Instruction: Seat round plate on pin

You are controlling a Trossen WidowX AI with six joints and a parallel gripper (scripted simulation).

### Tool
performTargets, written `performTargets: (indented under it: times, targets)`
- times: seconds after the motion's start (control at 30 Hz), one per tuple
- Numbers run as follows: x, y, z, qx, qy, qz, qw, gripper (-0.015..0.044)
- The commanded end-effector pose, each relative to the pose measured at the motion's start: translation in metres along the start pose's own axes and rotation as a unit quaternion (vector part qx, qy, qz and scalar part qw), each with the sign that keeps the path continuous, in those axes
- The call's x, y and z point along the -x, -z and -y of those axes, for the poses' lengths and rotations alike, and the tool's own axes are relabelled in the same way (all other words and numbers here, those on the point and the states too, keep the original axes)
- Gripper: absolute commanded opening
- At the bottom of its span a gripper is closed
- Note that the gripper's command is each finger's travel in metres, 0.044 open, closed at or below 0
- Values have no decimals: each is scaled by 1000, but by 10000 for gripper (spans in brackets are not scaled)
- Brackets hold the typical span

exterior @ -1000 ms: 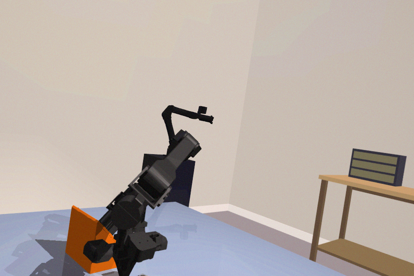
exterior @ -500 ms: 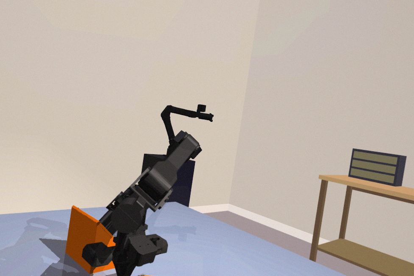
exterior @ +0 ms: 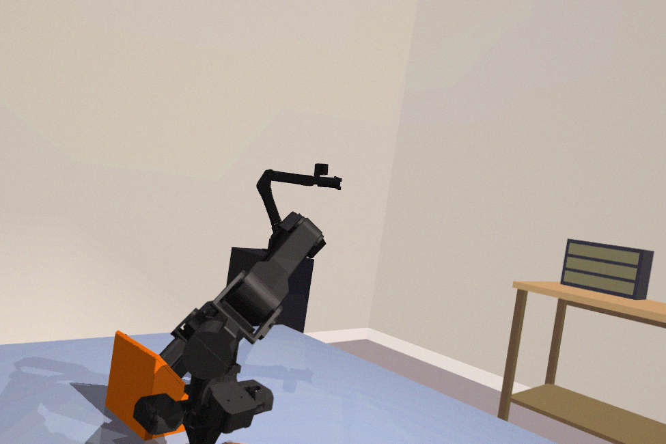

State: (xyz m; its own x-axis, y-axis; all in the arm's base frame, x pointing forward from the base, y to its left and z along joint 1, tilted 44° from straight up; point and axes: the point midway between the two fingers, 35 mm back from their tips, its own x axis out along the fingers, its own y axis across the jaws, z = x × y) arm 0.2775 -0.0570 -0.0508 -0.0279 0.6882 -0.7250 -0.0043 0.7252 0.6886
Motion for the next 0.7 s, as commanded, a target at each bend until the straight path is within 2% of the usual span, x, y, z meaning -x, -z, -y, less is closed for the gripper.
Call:
performTargets:
  times: [0.0, 0.67]
  targets:
    - [2, -8, 0, 1, 0, 7, 1000, 0]
    - [3, -31, -6, 2, 0, 7, 1000, 0]
